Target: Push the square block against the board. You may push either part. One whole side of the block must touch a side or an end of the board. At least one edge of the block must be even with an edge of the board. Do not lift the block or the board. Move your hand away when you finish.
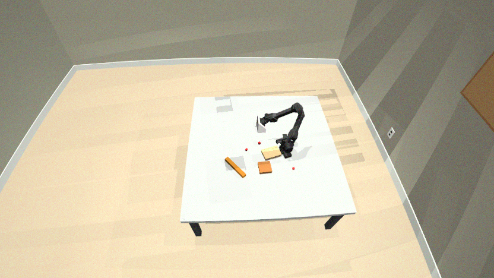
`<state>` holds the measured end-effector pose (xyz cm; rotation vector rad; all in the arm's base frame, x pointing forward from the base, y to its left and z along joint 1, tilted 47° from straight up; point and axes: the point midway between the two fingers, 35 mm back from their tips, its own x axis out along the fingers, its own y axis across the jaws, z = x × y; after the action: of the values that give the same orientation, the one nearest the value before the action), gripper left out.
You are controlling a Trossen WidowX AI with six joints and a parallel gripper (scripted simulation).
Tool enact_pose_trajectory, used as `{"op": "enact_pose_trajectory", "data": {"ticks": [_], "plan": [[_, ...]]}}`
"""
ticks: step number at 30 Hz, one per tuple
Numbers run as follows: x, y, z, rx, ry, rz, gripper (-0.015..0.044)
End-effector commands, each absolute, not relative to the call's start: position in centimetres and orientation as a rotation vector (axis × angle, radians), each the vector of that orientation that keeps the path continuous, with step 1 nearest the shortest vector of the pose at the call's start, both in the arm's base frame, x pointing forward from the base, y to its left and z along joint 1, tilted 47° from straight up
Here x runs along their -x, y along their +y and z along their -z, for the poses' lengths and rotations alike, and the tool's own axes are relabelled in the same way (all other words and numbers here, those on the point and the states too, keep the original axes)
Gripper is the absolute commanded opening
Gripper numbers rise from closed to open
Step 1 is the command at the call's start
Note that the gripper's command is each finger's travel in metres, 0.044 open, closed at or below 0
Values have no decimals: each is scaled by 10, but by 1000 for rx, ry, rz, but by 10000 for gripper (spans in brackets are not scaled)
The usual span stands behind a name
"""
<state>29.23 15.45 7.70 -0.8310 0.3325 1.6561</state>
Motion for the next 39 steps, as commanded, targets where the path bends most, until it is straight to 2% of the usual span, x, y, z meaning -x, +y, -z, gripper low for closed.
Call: {"op": "enact_pose_trajectory", "data": {"ticks": [1, 39], "plan": [[-295, 150, -70, 832, 336, -1659, 0], [-313, 121, -37, 836, 340, -1659, 0]]}}
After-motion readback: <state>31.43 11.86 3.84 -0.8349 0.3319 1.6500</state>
